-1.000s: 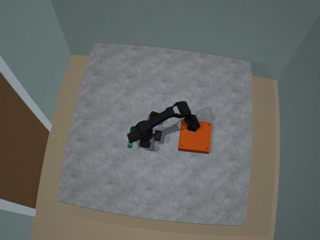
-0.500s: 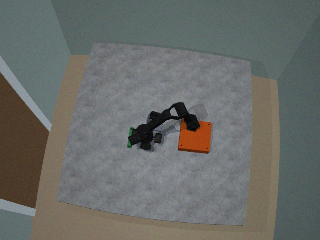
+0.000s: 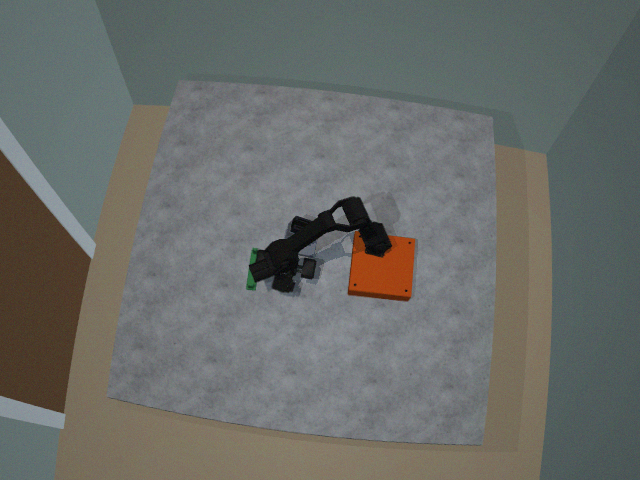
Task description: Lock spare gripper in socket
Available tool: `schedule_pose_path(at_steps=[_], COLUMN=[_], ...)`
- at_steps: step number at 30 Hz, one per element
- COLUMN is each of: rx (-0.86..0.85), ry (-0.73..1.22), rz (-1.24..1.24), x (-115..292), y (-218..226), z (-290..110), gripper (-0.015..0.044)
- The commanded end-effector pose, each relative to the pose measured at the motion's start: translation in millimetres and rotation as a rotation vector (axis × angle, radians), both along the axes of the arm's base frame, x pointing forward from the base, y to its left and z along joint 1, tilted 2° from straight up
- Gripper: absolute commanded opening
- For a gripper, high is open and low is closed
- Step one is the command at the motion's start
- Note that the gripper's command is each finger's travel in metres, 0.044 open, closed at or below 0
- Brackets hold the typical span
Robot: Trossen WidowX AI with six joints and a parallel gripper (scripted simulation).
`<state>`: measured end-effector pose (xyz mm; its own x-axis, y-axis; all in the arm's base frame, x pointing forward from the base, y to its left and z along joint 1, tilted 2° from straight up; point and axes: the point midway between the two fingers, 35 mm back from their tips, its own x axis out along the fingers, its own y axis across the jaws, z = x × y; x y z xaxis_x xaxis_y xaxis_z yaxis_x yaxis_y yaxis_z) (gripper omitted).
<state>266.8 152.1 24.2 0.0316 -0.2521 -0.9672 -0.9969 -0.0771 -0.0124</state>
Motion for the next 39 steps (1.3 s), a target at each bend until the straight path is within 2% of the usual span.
schedule_pose_path(at_steps=[1,39], rx=[-0.001,0.0], ry=[0.001,0.004], rz=[0.003,0.003], x=[0,2], y=[-3,-27], z=[-1,-1], gripper=[0.0,0.0])
